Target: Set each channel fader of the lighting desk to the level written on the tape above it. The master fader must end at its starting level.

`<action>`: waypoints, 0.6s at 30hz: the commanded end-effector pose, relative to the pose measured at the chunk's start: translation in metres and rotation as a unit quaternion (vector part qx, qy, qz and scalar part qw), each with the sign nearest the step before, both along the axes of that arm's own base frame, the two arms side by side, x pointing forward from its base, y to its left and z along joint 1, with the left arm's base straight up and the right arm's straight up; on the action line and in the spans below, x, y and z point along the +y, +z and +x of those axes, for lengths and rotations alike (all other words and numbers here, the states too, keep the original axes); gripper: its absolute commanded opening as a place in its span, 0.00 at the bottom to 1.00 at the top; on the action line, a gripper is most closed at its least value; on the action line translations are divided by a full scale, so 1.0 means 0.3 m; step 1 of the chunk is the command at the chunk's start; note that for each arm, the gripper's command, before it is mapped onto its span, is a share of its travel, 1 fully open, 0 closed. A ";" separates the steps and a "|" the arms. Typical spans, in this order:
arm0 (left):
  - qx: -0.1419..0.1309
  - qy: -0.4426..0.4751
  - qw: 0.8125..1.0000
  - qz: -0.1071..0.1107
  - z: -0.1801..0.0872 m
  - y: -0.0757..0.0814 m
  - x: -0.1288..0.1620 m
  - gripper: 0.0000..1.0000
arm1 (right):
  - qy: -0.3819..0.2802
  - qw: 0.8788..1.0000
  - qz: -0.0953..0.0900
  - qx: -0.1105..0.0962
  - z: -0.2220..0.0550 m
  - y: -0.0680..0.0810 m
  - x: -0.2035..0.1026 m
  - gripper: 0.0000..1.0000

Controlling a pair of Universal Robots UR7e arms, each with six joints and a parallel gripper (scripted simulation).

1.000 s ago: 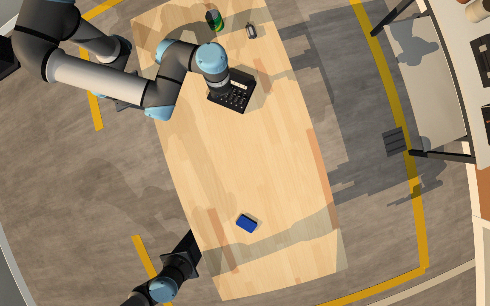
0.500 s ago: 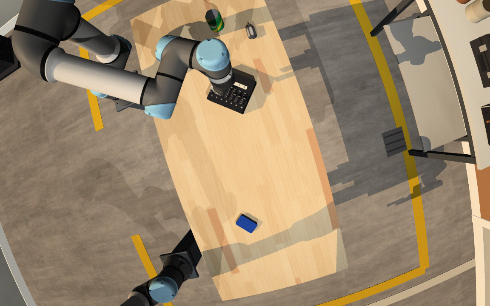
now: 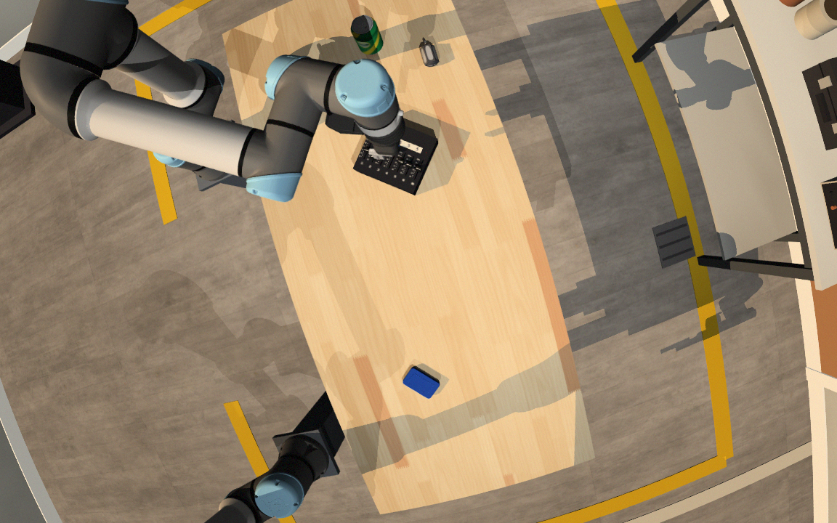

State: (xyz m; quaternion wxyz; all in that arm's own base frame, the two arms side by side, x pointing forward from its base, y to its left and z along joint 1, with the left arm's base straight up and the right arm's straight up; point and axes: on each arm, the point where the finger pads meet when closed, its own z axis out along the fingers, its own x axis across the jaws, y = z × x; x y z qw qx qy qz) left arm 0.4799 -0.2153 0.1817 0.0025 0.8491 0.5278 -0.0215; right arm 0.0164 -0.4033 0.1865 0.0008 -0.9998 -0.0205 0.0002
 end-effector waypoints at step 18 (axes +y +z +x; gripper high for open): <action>-0.013 0.197 0.980 0.015 0.036 0.041 -0.008 1.00 | 0.000 1.000 -0.001 0.000 0.000 0.002 -0.001 1.00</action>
